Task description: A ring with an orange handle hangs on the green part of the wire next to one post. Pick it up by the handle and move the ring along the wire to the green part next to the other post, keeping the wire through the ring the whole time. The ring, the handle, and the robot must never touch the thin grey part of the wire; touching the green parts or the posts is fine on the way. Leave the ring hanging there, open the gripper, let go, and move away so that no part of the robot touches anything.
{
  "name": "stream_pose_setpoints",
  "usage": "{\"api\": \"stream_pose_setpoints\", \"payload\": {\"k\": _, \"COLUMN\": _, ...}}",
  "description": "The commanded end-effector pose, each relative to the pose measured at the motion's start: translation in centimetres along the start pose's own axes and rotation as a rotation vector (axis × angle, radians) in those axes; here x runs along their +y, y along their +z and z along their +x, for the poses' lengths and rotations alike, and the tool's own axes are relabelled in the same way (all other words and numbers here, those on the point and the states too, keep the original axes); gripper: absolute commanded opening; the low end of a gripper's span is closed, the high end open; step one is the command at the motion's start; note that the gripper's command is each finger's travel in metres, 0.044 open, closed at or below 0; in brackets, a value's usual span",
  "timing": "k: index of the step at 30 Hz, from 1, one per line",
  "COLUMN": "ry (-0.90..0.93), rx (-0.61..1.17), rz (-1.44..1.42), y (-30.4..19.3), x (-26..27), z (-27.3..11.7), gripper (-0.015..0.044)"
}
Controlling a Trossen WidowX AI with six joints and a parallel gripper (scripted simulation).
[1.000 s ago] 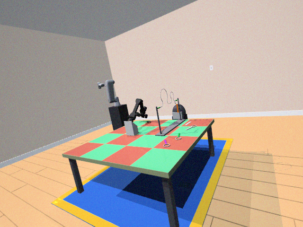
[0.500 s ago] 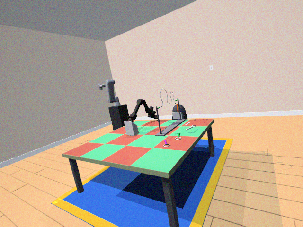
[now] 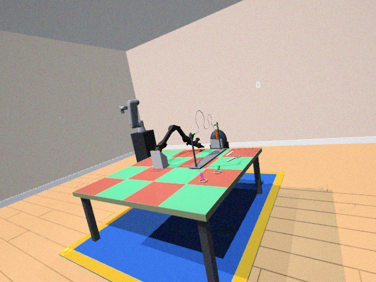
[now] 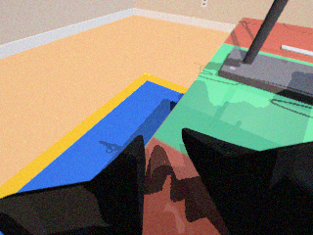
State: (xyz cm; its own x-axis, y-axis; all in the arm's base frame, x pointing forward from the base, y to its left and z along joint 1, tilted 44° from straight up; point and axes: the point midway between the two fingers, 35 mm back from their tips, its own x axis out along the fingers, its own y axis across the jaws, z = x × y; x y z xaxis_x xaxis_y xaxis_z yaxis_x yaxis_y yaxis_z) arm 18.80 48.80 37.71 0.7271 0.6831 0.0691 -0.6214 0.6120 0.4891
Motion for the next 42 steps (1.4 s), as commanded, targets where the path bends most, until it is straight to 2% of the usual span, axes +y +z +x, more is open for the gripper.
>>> {"api": "stream_pose_setpoints", "payload": {"k": 1, "ry": -0.174, "rx": -0.094, "rz": 0.064, "y": 1.3, "x": -3.9, "z": 1.3, "gripper": 0.0160}}
{"api": "stream_pose_setpoints", "payload": {"k": 11, "ry": -0.666, "rx": -0.454, "rz": 0.232, "y": 6.0, "x": -13.9, "z": 2.0, "gripper": 0.0160}}
{"api": "stream_pose_setpoints", "payload": {"k": 16, "ry": -0.674, "rx": -0.462, "rz": 0.235, "y": 6.3, "x": -14.2, "z": 2.0, "gripper": 0.0160}}
{"api": "stream_pose_setpoints", "payload": {"k": 23, "ry": -0.671, "rx": -0.465, "rz": 0.231, "y": 11.8, "x": -18.1, "z": 2.6, "gripper": 0.0160}}
{"api": "stream_pose_setpoints", "payload": {"k": 42, "ry": -0.670, "rx": -0.466, "rz": 0.230, "y": 12.5, "x": -18.9, "z": 3.7, "gripper": 0.0160}}
